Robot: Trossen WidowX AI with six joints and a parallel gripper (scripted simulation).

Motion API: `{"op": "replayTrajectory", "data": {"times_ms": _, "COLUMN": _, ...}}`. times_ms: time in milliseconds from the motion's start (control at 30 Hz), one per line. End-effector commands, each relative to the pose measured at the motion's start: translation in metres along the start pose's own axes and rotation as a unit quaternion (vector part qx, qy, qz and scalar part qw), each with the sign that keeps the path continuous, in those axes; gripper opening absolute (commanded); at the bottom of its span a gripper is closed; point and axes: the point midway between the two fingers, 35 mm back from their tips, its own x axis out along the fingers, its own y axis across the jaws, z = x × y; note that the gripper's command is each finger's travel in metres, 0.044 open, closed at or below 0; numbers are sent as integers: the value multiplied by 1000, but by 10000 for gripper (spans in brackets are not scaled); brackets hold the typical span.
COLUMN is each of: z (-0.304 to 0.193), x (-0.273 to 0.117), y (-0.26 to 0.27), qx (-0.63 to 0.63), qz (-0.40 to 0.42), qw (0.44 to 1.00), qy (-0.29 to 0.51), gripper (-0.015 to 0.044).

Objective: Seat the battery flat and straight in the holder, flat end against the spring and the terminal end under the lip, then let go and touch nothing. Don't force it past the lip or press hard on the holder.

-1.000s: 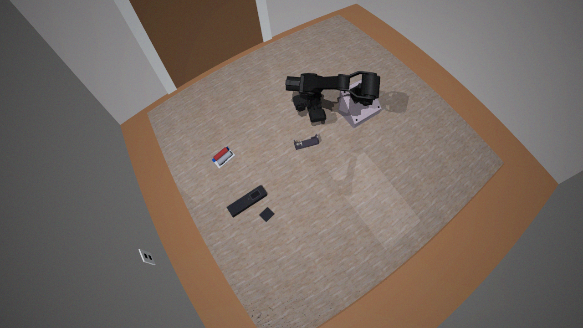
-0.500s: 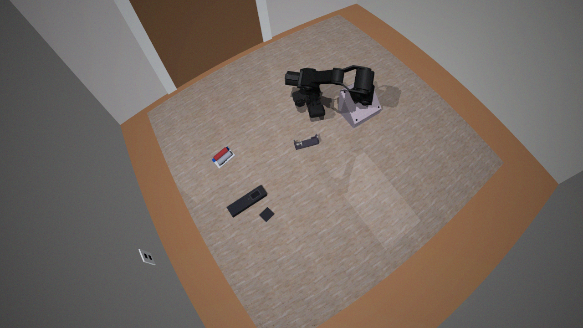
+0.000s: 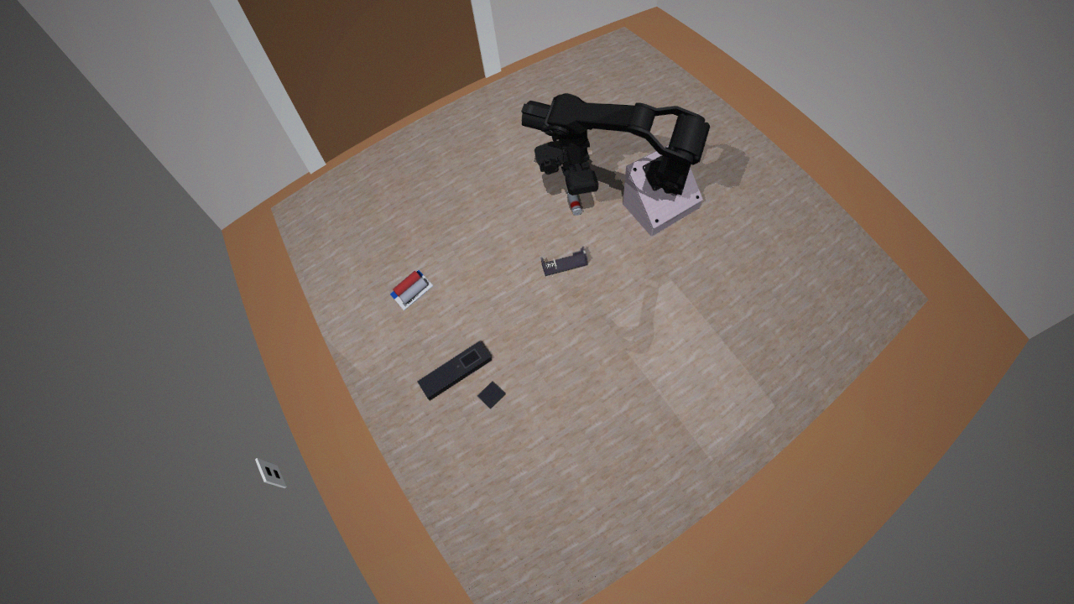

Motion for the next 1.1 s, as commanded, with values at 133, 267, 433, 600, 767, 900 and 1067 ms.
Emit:
{"op": "replayTrajectory", "data": {"times_ms": 133, "z": -2, "x": -2, "y": 1, "qx": 0, "qz": 1, "qw": 1000, "qy": 3, "gripper": 0}}
{"op": "replayTrajectory", "data": {"times_ms": 267, "z": -2, "x": -2, "y": 0, "qx": -8, "qz": 1, "qw": 1000, "qy": 3, "gripper": 26}}
{"op": "replayTrajectory", "data": {"times_ms": 433, "z": 0, "x": 16, "y": -6, "qx": -218, "qz": 1, "qw": 976, "qy": 3, "gripper": 158}}
{"op": "replayTrajectory", "data": {"times_ms": 600, "z": 0, "x": 37, "y": -14, "qx": -450, "qz": 1, "qw": 893, "qy": 3, "gripper": 238}}
{"op": "replayTrajectory", "data": {"times_ms": 767, "z": -2, "x": 58, "y": -20, "qx": -656, "qz": 2, "qw": 755, "qy": 3, "gripper": 238}}
{"op": "replayTrajectory", "data": {"times_ms": 900, "z": -3, "x": 64, "y": -21, "qx": -707, "qz": 2, "qw": 707, "qy": 3, "gripper": 238}}
{"op": "replayTrajectory", "data": {"times_ms": 1067, "z": -3, "x": 64, "y": -21, "qx": -707, "qz": 2, "qw": 707, "qy": 3, "gripper": 238}}
